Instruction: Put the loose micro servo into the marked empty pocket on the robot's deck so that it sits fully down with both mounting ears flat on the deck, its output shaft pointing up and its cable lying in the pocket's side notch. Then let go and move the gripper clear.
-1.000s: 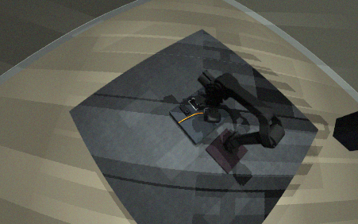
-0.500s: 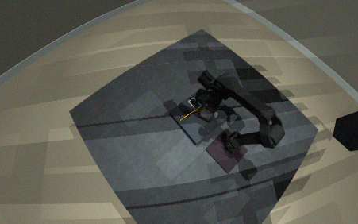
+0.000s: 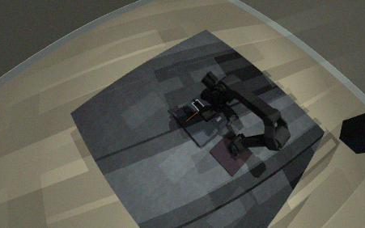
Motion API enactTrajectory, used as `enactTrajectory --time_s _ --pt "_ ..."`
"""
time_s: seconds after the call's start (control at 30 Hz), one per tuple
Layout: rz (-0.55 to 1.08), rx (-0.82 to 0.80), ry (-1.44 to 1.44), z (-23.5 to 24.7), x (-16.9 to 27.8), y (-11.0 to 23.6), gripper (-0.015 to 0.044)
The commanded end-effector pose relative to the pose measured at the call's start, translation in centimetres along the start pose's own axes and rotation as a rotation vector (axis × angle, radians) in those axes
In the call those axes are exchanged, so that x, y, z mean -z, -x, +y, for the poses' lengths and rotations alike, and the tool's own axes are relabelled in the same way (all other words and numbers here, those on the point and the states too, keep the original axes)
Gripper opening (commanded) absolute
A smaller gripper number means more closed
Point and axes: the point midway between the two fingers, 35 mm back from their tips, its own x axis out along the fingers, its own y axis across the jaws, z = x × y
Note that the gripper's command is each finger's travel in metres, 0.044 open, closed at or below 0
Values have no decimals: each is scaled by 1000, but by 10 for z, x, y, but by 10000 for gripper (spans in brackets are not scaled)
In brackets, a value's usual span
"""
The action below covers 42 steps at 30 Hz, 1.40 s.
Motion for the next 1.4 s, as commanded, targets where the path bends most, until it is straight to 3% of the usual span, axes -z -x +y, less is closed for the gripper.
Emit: enactTrajectory --time_s 0.0,0.87,1.37 --pt "-3 -1 -14 0 -4 0 0" --pt "-13 -1 -14 -1 -107 3 0" --pt "-14 -1 -14 -1 -109 -13 0"
